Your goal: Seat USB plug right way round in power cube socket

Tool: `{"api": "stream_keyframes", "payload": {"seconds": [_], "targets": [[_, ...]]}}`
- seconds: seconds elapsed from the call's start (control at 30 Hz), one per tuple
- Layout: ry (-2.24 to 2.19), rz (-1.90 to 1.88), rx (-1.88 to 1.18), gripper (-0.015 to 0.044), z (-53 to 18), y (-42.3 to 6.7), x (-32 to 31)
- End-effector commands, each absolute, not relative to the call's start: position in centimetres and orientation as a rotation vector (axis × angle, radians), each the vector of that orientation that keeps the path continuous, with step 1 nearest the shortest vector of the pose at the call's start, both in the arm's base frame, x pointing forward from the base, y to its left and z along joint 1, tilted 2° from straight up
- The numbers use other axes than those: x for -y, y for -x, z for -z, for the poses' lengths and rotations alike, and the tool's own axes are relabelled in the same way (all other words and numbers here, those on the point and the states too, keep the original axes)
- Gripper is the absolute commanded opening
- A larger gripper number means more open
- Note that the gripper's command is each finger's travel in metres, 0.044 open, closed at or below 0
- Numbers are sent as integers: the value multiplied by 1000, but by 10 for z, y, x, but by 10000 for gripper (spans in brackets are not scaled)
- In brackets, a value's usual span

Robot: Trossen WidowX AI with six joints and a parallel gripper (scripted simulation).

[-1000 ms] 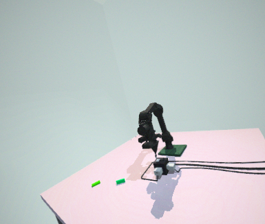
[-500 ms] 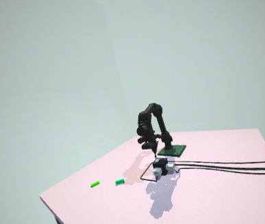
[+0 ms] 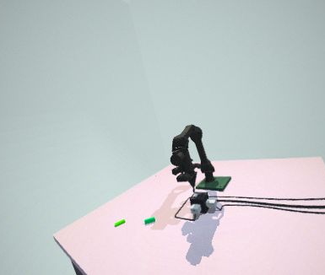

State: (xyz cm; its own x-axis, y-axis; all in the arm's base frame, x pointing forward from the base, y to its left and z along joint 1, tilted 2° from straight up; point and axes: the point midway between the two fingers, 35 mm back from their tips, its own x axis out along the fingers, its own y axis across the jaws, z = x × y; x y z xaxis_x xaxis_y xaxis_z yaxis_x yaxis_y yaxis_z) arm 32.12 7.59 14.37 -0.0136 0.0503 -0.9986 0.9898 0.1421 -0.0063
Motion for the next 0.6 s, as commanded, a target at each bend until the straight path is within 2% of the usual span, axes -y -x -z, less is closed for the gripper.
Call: {"api": "stream_keyframes", "payload": {"seconds": [0.0,0.57], "targets": [[-1141,1076,-1323,0,-144,-321,-77],[-1151,1069,-1334,0,-142,-321,-78]]}}
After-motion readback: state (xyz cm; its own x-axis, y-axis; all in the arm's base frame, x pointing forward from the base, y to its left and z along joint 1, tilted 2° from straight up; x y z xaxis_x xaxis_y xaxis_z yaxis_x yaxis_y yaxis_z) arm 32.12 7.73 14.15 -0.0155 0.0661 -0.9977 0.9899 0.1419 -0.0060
